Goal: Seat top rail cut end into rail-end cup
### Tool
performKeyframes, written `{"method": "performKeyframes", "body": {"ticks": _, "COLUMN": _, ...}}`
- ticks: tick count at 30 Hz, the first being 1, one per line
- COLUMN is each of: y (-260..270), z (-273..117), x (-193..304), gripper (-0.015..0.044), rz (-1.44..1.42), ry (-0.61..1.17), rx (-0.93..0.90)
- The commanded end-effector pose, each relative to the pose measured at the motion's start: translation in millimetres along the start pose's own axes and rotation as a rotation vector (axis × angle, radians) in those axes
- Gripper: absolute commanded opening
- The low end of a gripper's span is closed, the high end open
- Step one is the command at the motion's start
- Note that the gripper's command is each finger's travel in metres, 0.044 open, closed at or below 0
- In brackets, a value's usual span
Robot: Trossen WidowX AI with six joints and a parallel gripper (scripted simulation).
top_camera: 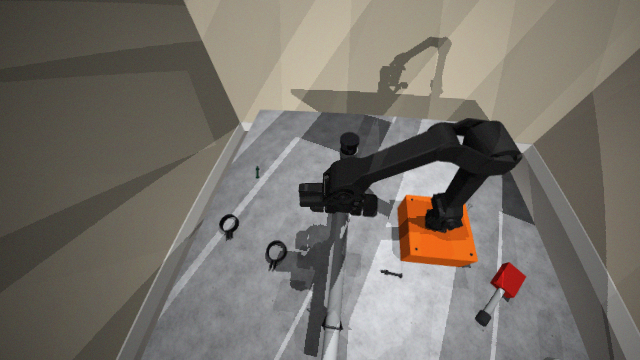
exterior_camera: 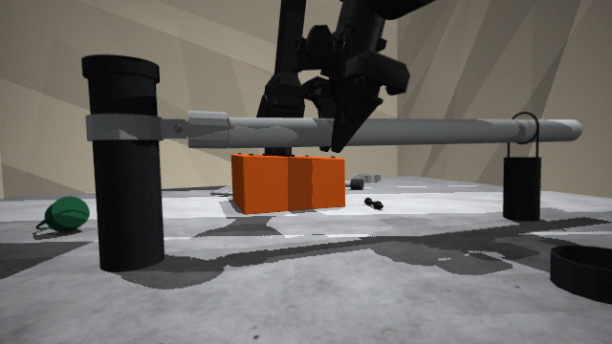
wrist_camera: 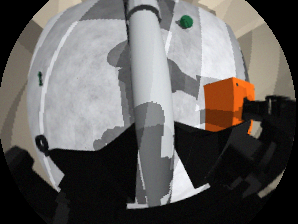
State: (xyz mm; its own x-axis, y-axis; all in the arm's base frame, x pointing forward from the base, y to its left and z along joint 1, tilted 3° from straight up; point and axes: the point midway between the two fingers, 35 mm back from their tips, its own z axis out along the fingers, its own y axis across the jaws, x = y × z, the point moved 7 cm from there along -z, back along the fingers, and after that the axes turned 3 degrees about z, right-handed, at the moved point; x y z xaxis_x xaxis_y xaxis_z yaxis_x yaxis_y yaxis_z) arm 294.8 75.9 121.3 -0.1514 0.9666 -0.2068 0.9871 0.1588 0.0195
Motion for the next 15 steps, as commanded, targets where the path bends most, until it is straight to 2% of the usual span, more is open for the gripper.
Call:
{"method": "performKeyframes", "body": {"ticks": 1, "y": -0.1, "z": -0.5, "x": -0.5, "gripper": 0.0, "rz": 0.001, "ry": -0.002, "rx": 0.0}}
{"method": "performKeyframes", "body": {"ticks": 15, "y": -0.5, "z": -1.4, "x": -1.9, "gripper": 0.0, "rz": 0.002, "ry": -0.006, "rx": 0.0}}
